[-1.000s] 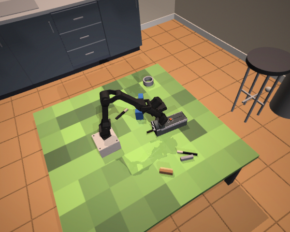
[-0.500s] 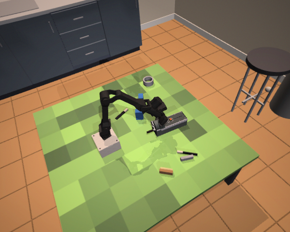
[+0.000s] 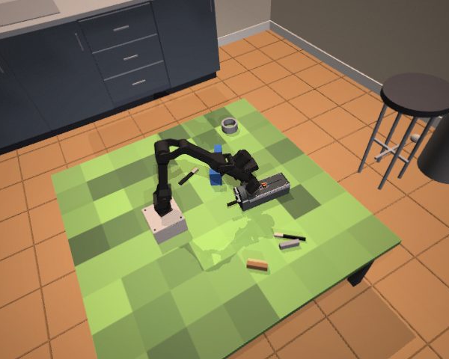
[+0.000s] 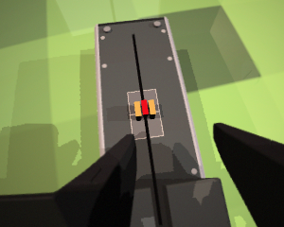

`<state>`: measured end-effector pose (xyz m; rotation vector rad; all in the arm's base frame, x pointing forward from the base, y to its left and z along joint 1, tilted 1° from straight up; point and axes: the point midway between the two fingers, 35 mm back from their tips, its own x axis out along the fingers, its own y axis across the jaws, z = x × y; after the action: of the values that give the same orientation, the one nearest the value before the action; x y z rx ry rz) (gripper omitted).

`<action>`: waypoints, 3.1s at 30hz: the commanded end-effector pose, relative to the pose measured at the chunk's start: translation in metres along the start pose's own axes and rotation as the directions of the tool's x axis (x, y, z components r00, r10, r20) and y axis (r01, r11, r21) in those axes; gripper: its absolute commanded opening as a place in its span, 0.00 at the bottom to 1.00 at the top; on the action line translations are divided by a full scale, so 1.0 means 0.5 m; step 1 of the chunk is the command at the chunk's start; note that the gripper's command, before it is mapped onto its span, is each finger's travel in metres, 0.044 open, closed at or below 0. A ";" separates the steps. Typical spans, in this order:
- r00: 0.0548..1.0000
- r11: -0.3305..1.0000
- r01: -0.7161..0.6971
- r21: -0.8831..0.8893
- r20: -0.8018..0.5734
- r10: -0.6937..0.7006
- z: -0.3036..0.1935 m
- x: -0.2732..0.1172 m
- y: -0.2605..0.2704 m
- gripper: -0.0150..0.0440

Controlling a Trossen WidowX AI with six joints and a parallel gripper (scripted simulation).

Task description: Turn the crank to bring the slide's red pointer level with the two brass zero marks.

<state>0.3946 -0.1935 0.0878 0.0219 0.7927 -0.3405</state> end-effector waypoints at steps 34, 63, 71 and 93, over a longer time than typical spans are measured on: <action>1.000 1.000 0.000 0.000 0.000 0.000 0.000 0.000 0.000 0.25; 1.000 1.000 0.000 0.000 0.000 0.000 0.000 0.000 0.000 0.87; 1.000 1.000 0.000 0.000 0.000 0.000 0.000 0.000 0.000 0.51; 1.000 1.000 0.000 0.000 0.000 0.000 0.000 0.000 0.000 0.25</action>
<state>0.3946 -0.1935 0.0878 0.0222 0.7926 -0.3403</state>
